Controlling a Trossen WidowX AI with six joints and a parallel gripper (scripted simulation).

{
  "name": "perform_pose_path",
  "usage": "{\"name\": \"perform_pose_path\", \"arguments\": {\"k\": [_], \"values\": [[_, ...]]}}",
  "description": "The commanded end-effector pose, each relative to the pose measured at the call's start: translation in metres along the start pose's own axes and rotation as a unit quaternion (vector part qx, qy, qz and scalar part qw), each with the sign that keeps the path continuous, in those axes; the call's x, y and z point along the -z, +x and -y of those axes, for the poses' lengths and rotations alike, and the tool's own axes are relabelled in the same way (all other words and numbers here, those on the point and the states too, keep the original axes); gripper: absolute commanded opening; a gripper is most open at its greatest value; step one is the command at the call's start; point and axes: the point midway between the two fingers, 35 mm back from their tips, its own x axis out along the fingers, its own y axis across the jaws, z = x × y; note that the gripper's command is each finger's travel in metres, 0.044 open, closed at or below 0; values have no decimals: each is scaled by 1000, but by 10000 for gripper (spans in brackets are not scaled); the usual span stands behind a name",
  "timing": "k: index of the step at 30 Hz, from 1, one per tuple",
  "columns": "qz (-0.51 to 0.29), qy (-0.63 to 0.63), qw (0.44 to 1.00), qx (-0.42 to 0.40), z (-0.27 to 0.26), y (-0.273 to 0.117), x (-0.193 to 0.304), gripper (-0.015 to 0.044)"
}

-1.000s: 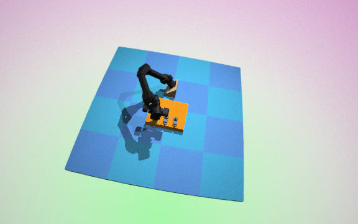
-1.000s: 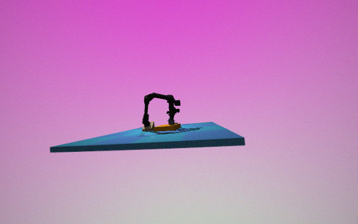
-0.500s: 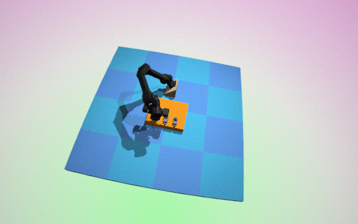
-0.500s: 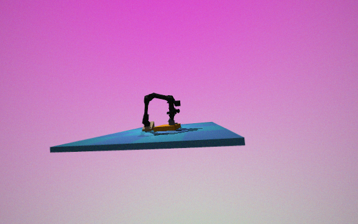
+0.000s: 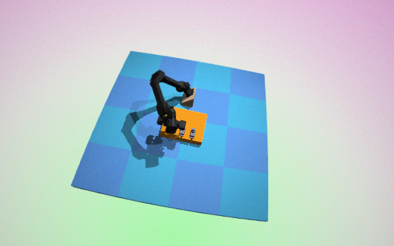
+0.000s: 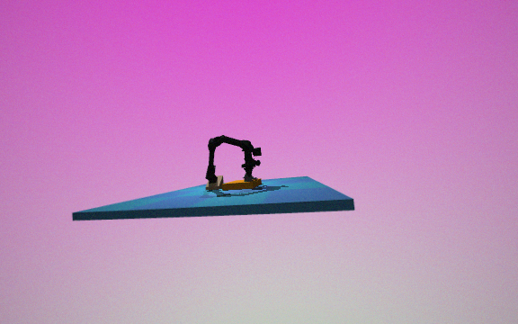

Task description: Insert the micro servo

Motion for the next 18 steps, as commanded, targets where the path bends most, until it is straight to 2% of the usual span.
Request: {"name": "perform_pose_path", "arguments": {"k": [1, 18], "values": [[2, -5, 1000, 2, -1, 3, 0, 0], [3, -5, 1000, 2, 0, 23, 0, 0]]}}
